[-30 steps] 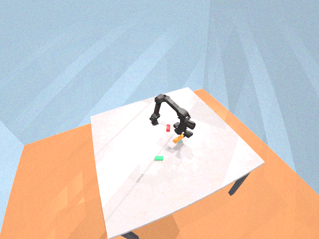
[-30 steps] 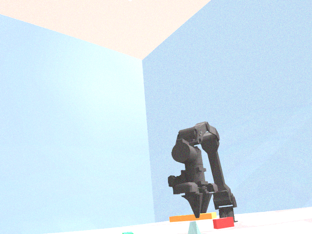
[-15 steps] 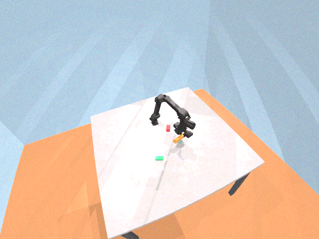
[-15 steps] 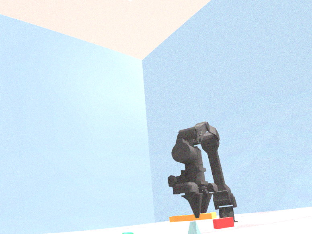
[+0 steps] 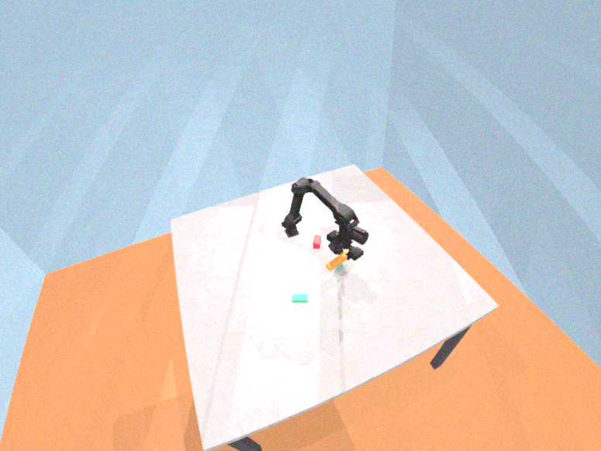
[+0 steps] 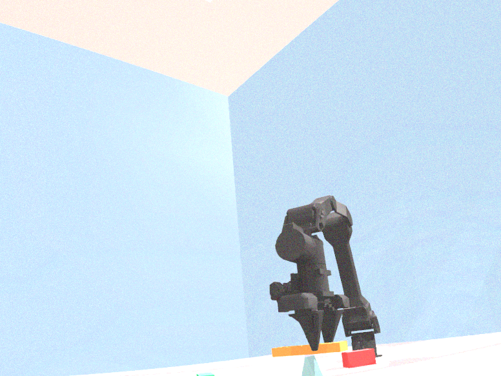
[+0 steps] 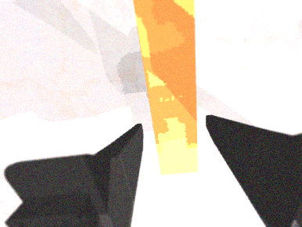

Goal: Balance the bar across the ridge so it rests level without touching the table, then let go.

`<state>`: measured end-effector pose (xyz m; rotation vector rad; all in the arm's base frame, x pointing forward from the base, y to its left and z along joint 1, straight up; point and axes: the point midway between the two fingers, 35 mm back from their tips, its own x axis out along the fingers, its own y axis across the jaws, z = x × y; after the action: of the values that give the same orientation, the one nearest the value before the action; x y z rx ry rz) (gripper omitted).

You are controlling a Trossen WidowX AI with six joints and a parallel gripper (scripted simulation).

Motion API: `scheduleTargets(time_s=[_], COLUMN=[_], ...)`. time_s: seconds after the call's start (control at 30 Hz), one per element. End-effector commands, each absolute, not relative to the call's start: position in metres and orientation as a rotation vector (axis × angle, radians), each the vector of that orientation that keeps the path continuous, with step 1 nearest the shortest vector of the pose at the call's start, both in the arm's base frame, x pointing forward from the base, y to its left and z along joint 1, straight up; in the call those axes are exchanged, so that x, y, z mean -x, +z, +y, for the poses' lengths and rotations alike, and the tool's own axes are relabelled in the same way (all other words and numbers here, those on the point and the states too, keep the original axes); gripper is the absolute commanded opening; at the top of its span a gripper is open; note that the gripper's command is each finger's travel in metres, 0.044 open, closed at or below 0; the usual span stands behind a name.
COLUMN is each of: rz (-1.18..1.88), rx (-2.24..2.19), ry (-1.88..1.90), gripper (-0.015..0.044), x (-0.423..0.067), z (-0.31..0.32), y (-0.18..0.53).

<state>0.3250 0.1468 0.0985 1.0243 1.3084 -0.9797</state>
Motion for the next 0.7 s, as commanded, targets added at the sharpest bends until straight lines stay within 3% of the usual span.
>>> scheduleTargets(time_s=[0.0,0.13,0.67], rz=[1.309,1.309,1.309], rx=[-1.024,-1.024,-1.024], ry=[-0.98,-0.98,-0.98], gripper=[0.0342,0.044,0.044], x=[-0.325,-0.325,-0.322], z=[0.147,0.147,0.146], y=[0.099,0.099,0.198])
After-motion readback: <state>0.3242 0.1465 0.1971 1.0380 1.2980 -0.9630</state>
